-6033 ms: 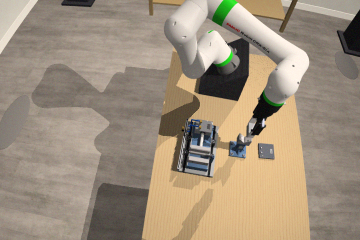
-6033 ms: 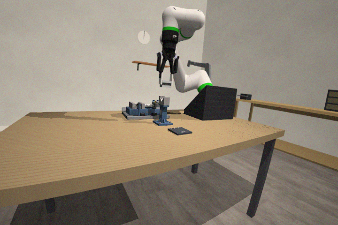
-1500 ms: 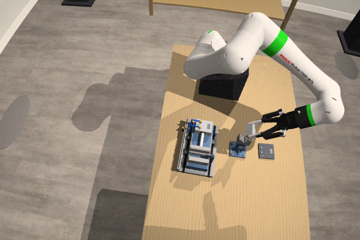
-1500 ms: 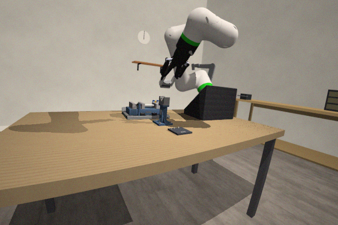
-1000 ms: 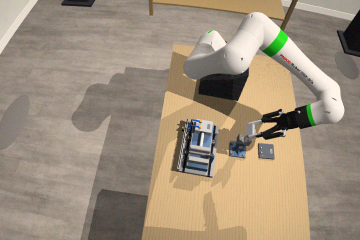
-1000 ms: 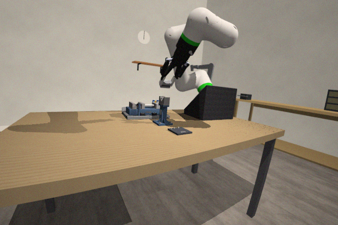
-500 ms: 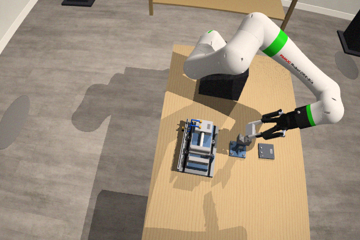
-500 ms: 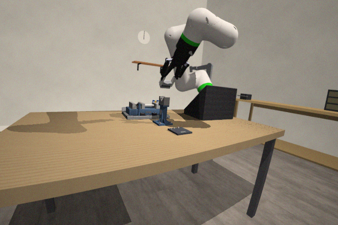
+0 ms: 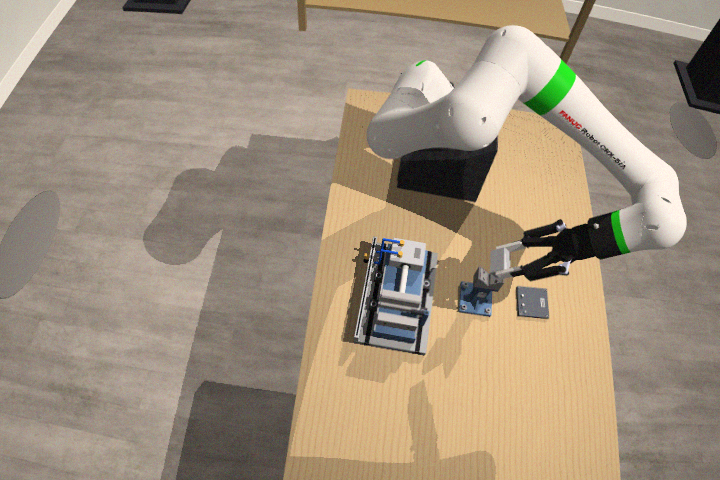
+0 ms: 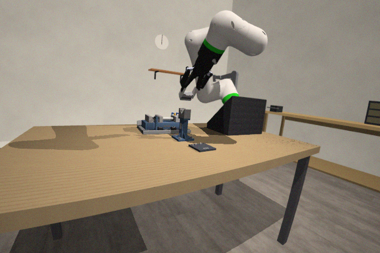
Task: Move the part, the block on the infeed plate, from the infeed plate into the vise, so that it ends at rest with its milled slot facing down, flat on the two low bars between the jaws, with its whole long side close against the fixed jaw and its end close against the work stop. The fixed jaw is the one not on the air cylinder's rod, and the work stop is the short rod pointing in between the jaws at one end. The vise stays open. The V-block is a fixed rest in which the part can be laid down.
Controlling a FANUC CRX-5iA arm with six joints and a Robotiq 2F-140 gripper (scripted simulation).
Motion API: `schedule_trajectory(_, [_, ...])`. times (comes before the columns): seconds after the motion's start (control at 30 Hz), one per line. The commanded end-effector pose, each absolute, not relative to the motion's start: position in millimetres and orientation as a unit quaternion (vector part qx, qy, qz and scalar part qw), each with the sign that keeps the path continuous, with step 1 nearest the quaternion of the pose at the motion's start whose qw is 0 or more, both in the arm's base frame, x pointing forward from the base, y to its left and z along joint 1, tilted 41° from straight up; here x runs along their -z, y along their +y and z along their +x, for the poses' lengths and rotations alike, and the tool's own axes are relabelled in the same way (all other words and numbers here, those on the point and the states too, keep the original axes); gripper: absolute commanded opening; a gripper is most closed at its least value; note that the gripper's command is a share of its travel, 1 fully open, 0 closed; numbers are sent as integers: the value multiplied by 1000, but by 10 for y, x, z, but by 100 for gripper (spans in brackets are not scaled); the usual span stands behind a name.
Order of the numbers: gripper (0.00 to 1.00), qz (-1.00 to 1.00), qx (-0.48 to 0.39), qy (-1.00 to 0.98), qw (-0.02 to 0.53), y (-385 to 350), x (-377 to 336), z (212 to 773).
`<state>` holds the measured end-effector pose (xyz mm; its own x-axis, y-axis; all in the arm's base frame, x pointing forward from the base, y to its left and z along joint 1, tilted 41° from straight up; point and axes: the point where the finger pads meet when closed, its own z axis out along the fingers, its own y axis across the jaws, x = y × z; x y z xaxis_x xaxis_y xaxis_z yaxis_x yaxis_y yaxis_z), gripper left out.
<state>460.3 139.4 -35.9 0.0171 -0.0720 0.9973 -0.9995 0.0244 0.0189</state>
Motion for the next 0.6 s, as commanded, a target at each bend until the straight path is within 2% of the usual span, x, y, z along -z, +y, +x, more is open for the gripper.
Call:
schedule_trajectory(0.0, [0,516,-471,-519,492,1382,374,4603])
schedule_trajectory(0.57, [0,516,-471,-519,492,1292,479,4599])
